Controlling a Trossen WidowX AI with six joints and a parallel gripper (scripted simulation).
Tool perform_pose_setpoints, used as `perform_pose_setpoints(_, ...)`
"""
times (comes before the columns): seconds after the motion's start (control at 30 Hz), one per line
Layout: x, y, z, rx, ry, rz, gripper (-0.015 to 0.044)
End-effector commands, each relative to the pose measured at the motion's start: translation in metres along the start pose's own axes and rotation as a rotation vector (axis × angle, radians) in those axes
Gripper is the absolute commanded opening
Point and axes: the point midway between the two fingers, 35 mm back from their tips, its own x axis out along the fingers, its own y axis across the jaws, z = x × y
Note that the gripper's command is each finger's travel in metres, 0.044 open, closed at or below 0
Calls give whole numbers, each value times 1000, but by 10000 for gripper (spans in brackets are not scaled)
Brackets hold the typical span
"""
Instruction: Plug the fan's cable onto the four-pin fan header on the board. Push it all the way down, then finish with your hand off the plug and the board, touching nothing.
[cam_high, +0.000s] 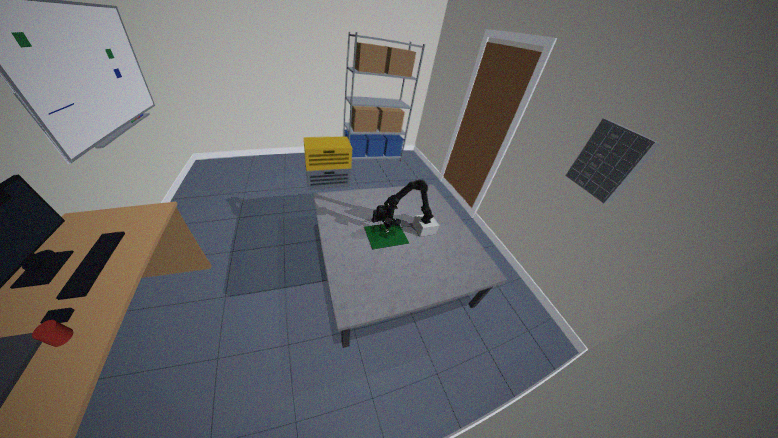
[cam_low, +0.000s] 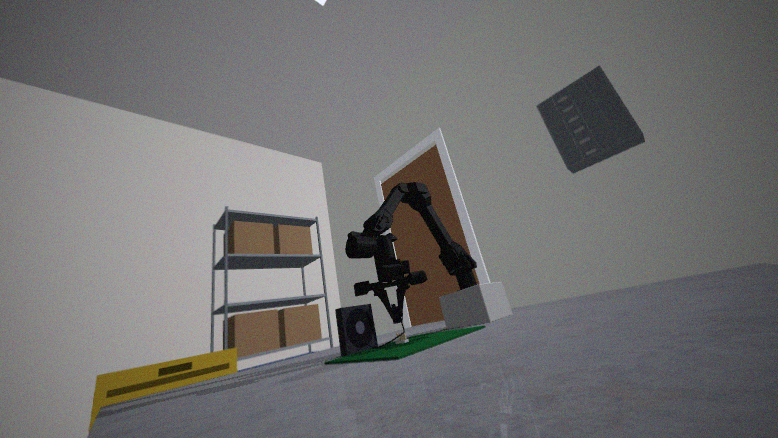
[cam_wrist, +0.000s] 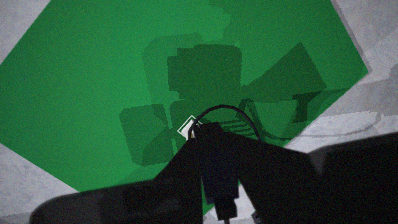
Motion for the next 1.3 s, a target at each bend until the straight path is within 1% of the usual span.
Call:
perform_pose_setpoints(0.0, -1, 0, -4, -135, -3, -4, 0)
perform_pose_setpoints(0.57, 1, 3, -21, -694, 0, -4, 0)
perform_pose_setpoints(1.27, -1, 8, -16, -715, -1, -3, 0)
